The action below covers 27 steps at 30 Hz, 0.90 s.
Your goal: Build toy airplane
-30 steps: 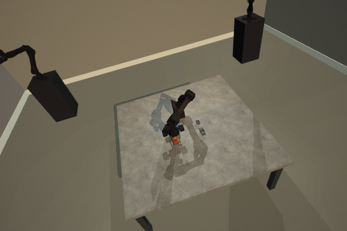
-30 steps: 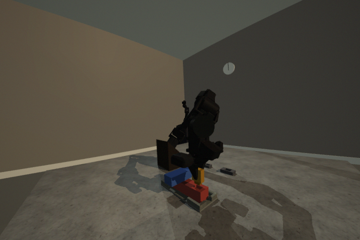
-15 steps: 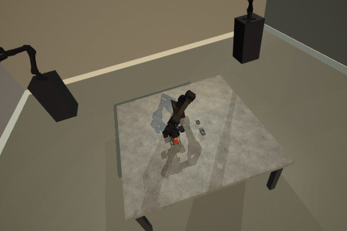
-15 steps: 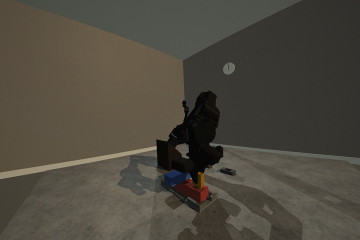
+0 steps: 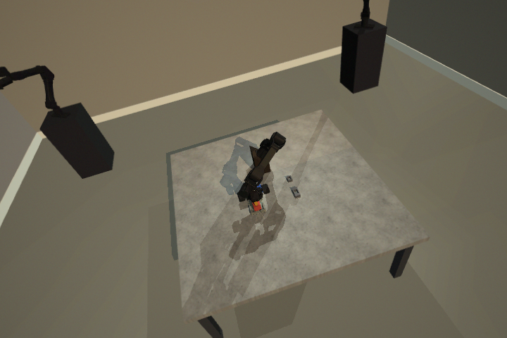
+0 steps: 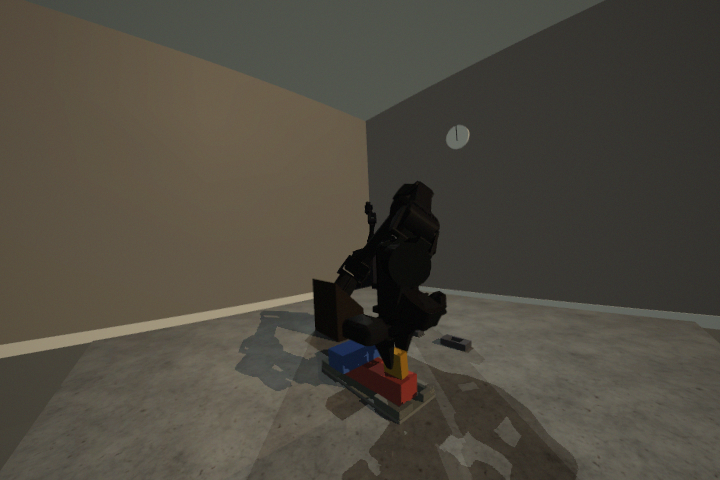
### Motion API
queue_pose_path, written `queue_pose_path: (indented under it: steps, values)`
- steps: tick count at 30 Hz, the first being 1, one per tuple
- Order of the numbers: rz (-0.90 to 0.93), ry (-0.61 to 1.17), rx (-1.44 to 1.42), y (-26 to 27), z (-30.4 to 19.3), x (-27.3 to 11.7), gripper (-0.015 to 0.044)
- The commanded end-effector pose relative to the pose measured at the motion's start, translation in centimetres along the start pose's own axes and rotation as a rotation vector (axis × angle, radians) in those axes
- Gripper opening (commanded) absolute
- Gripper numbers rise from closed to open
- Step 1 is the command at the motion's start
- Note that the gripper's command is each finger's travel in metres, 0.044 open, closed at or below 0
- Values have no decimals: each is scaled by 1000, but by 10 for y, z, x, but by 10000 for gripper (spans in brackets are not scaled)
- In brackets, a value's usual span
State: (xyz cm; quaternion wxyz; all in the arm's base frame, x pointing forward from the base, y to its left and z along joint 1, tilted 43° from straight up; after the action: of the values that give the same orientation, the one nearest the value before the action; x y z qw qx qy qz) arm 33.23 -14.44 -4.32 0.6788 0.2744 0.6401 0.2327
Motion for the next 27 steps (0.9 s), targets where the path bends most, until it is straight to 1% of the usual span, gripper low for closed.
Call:
queue_pose_path:
  steps: [1,2,9,10,13,15,27]
  values:
    - [-1,0,0,0,0,0,236]
    - [-1,0,0,0,0,0,260]
    - [-1,0,0,0,0,-3,260]
    - [-1,-1,1,-1,1,-12,260]
    - [-2,-3,6,-2,2,-64,260]
    - [-1,-4,8,-1,-1,-89,260]
    - [-1,-4,8,-4,1,-92,260]
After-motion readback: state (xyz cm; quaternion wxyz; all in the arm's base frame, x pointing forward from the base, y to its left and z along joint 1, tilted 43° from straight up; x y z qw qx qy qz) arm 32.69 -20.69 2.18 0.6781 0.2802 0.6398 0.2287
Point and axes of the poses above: the point midway between the two fingers, 35 mm back from their tips, its own x axis out along the fingers, its own y axis across the jaws, z = x × y, the point moved 6 cm from there along -x, back along the fingers, and after that the axes turned 2 degrees about x, right-handed, at the moved point
